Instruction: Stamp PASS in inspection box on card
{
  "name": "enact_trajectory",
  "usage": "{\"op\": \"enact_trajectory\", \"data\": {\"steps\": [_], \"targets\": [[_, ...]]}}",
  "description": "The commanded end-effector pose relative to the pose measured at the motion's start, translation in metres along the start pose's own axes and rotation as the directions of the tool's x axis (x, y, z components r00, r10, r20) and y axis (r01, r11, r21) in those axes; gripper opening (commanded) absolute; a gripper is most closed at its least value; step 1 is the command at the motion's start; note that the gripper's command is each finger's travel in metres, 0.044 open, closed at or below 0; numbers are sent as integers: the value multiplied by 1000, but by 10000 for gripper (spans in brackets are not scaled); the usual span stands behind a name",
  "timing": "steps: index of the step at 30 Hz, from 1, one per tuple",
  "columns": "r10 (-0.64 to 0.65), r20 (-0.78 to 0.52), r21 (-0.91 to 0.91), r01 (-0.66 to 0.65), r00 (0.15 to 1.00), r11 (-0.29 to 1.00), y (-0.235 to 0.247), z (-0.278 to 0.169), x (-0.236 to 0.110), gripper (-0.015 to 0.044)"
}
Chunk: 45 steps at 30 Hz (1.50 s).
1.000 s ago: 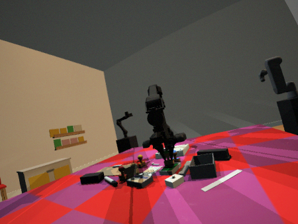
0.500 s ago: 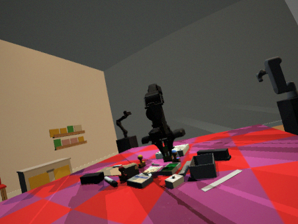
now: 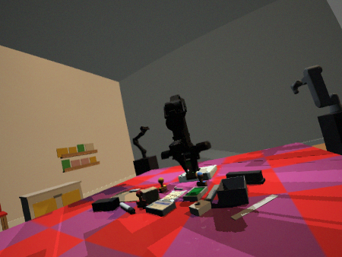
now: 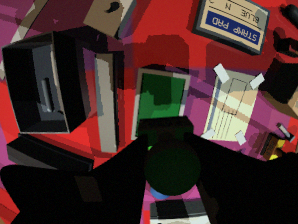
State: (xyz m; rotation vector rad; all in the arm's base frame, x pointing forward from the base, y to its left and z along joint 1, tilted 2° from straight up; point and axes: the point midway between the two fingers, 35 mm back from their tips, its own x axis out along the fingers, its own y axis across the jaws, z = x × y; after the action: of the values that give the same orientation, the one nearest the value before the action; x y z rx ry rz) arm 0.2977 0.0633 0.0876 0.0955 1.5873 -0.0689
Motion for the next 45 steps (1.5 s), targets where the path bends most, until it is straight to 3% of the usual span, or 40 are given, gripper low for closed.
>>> {"op": "enact_trajectory", "data": {"steps": [1, 11, 22, 45], "targets": [[5, 7, -1, -5, 1000, 1000, 1, 1, -6, 0], [1, 6, -230, 0, 1000, 973, -18, 6, -7, 0], [-4, 3, -507, 6, 1000, 862, -44, 10, -7, 0], [-14, -4, -916, 2, 1000, 401, -97, 11, -8, 0]]}}
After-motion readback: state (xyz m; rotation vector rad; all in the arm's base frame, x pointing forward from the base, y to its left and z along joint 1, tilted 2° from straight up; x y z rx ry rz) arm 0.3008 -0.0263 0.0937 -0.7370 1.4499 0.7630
